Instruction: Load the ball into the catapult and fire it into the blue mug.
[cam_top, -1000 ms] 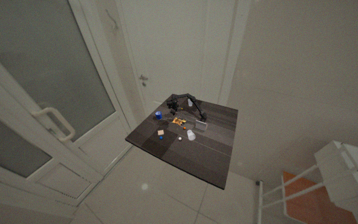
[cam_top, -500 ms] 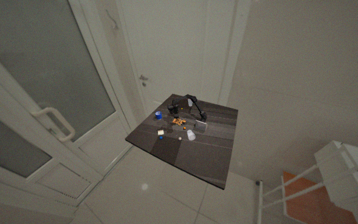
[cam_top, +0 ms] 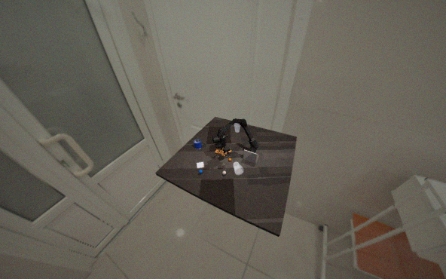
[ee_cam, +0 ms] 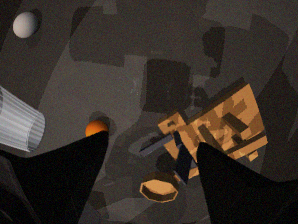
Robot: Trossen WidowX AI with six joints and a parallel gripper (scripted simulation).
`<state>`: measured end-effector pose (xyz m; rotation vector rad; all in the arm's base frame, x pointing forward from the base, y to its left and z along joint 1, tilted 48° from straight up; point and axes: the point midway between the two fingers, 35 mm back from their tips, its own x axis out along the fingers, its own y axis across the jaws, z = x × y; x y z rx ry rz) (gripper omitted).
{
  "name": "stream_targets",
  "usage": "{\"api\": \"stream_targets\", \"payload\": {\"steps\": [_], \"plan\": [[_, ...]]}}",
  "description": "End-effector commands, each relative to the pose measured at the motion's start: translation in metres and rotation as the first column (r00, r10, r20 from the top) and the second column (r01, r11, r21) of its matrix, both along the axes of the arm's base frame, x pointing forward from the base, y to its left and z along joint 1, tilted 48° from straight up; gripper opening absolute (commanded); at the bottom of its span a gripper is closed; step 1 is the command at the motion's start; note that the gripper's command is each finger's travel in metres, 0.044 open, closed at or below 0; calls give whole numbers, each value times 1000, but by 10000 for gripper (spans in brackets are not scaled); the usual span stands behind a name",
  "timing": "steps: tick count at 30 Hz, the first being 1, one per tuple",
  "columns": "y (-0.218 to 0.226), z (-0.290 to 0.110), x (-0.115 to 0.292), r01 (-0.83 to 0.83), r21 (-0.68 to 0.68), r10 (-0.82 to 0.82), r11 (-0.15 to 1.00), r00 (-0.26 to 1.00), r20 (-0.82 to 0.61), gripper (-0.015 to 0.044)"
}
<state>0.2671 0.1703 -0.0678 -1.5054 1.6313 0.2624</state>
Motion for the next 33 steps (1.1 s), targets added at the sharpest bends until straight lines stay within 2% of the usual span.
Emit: {"api": "stream_targets", "payload": {"steps": [1, 15, 33], "plan": [[-8, -10, -19, -96, -11, 94, 995, 990, -104, 300], [-44, -31, -79, -391, -10, 353, 920, 841, -409, 300], [-58, -45, -76, -394, -10, 355, 919, 839, -412, 300]]}}
